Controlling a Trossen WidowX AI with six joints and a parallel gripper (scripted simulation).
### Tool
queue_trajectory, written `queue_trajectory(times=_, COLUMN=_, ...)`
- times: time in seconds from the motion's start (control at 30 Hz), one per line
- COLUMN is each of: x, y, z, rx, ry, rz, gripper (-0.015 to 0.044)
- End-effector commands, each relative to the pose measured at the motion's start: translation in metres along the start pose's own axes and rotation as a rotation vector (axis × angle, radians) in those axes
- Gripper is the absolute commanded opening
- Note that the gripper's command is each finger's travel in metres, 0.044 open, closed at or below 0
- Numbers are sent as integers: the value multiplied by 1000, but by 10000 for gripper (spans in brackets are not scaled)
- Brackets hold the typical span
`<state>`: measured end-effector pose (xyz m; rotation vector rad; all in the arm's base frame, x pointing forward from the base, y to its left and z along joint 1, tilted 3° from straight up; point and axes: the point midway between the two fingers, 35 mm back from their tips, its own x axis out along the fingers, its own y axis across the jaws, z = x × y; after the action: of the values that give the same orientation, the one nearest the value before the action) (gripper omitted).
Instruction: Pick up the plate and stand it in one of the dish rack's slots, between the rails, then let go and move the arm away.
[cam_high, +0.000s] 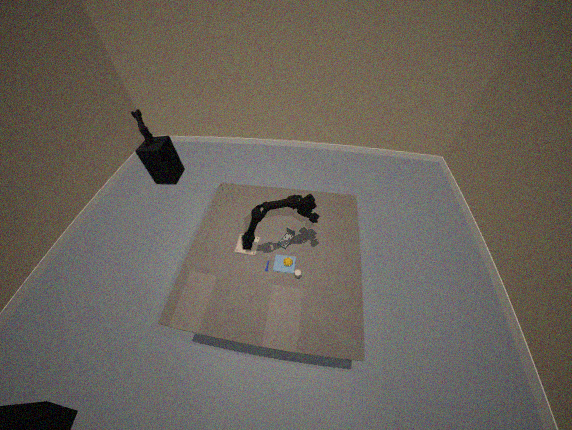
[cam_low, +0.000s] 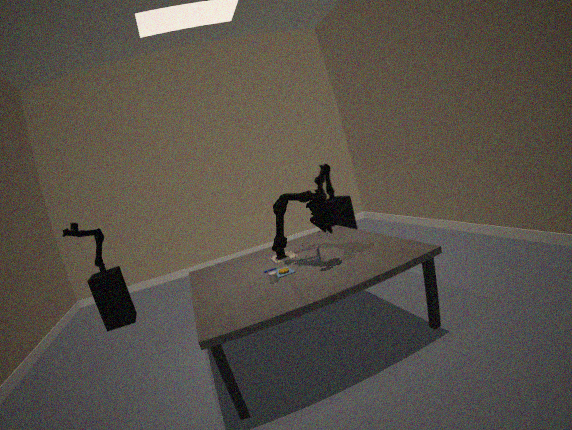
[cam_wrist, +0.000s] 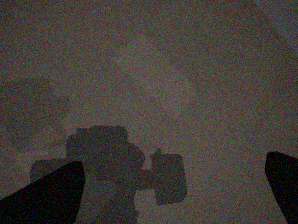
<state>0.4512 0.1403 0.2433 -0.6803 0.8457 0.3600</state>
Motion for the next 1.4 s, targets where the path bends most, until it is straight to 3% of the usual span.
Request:
queue_trajectory(times=0.0, x=-4, y=-21, z=-27, rx=69, ry=60, rz=12, gripper=400)
queue_trajectory(times=0.47, x=-31, y=-83, z=-155, rx=402, ry=342, rz=88, gripper=400)
queue_trajectory(times=0.87, x=-80, y=-96, z=-250, rx=745, ry=537, rz=176, gripper=400)
queue_trajectory(times=1.0, x=-87, y=-95, z=-260, rx=790, ry=558, rz=188, gripper=400)
queue_trajectory(times=1.37, x=0, y=-59, z=-309, rx=802, ry=586, rz=173, gripper=400)
